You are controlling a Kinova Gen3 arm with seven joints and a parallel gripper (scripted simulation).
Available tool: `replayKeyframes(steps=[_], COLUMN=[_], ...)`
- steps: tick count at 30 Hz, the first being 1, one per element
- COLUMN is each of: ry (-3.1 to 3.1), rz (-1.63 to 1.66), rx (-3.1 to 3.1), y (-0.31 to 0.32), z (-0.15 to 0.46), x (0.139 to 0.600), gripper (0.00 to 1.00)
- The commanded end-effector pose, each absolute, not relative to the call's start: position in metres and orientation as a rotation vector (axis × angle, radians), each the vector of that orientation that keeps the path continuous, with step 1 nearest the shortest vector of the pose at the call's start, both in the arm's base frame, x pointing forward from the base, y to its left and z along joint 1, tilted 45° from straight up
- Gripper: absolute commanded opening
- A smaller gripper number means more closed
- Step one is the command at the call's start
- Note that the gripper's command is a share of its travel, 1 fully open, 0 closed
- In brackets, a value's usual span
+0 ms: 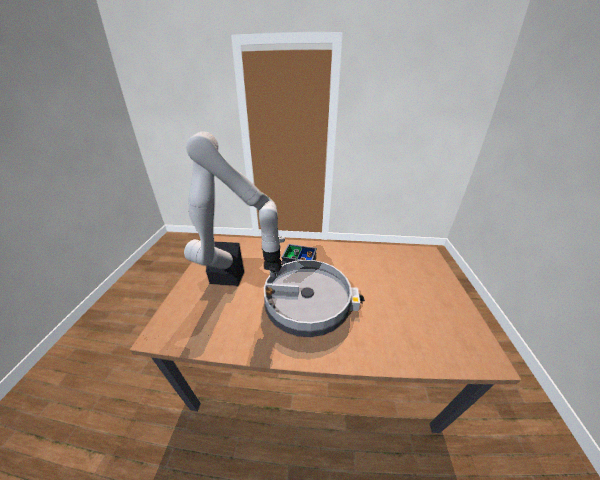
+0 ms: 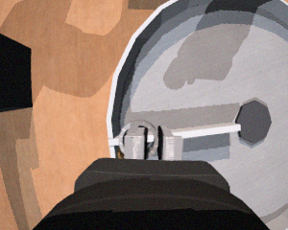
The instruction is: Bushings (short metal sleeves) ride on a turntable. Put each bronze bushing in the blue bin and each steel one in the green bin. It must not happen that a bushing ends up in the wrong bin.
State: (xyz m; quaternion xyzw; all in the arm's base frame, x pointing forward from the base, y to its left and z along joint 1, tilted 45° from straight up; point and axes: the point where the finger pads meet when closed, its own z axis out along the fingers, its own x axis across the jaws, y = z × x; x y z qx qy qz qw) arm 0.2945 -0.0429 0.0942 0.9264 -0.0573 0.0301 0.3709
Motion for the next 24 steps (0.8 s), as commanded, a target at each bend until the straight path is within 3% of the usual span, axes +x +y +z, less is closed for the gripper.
replayKeyframes(steps=[1, 24], ry=[-0.139, -0.138], rz=[0.076, 0.076], rx=[2.355, 2.355], y=[-0.037, 0.069], z=[0.085, -0.020], x=[0.297, 0.315], gripper=[0.00, 0.00])
